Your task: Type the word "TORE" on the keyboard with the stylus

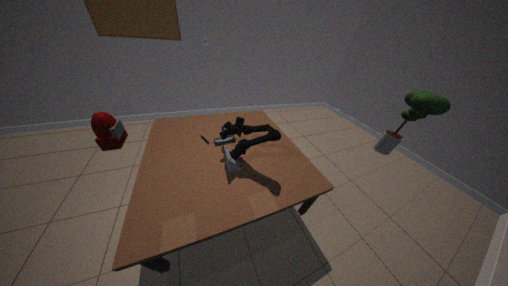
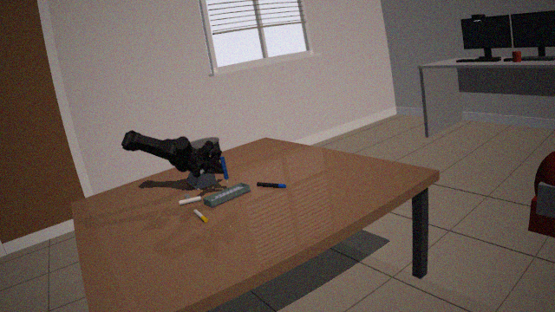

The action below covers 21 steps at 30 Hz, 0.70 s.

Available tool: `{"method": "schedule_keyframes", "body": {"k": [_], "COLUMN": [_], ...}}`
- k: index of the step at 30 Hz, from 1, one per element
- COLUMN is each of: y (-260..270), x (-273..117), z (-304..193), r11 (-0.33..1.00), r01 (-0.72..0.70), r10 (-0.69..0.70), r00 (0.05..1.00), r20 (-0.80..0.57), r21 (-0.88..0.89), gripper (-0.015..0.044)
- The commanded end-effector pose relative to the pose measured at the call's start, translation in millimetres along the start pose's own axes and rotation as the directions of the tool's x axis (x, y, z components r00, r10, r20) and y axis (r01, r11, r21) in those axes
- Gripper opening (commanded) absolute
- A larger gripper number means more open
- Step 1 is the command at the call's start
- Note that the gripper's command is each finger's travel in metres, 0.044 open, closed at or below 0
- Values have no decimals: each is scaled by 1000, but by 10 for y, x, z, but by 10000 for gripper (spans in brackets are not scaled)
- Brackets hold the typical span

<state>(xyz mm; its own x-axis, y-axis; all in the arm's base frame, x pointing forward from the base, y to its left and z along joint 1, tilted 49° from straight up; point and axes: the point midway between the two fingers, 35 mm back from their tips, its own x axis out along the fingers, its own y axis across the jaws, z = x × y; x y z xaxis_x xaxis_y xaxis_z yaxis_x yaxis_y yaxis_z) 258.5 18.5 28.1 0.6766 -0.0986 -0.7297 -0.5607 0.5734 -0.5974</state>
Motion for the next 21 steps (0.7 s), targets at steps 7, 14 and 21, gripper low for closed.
{"method": "schedule_keyframes", "body": {"k": [7,14,21], "y": [-496,-504,-495], "x": [-25,-16,61], "z": [19,1,-148], "r11": [1000,1000,1000], "r01": [9,9,10], "r10": [-9,-9,-10], "r00": [1000,1000,1000], "r20": [5,4,4], "r21": [-1,-1,-2], "gripper": [0,0,0]}}
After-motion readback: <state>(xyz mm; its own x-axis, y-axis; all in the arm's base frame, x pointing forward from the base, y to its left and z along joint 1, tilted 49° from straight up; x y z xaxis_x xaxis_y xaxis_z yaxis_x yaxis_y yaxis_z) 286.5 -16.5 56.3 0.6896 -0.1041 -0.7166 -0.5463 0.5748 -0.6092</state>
